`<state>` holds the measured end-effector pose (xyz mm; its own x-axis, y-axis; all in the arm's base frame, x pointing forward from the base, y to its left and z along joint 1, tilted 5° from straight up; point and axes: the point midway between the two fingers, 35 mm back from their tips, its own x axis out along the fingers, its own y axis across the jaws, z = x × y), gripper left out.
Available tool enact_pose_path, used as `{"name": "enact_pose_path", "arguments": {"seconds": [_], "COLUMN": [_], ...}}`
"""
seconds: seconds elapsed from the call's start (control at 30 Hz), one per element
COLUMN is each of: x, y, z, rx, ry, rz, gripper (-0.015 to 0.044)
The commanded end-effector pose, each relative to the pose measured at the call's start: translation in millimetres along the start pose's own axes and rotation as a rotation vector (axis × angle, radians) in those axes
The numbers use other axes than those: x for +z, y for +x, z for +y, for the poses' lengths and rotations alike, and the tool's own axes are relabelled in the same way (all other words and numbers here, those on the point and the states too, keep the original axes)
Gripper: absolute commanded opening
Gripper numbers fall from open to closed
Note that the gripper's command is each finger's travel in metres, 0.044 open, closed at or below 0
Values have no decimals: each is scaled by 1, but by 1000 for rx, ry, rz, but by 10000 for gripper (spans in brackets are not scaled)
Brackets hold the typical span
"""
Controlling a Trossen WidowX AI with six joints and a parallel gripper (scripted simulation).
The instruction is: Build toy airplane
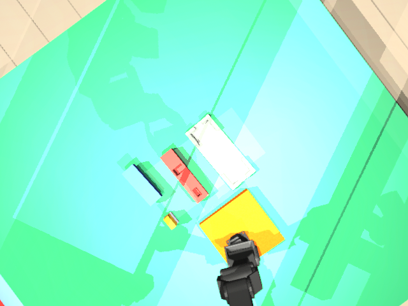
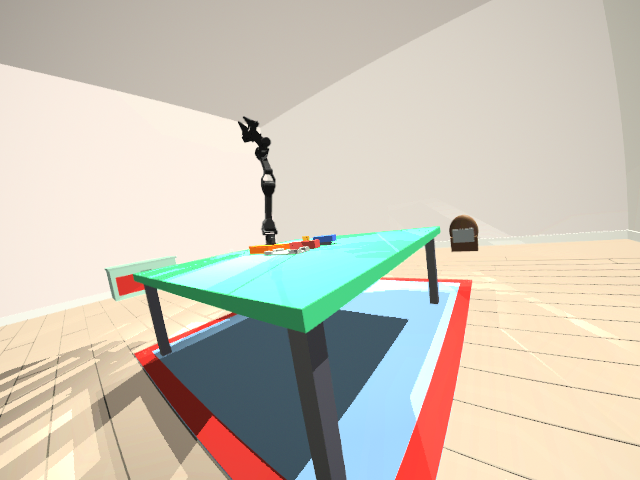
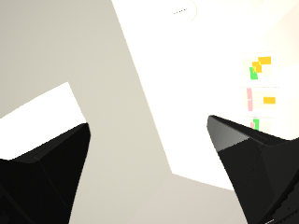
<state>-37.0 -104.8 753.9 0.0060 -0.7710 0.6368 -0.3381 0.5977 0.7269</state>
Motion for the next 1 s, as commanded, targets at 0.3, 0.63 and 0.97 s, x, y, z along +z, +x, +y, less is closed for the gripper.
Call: {"name": "enact_pose_path", "arguments": {"seconds": [0.3, 0.63, 0.97], "x": [46, 86, 91], "y": [-23, -94, -222], "z": [45, 120, 184], "rx": [197, 607, 1136], "ry": [123, 258, 412], "rz": [-173, -316, -321], "gripper": [440, 440, 440]}}
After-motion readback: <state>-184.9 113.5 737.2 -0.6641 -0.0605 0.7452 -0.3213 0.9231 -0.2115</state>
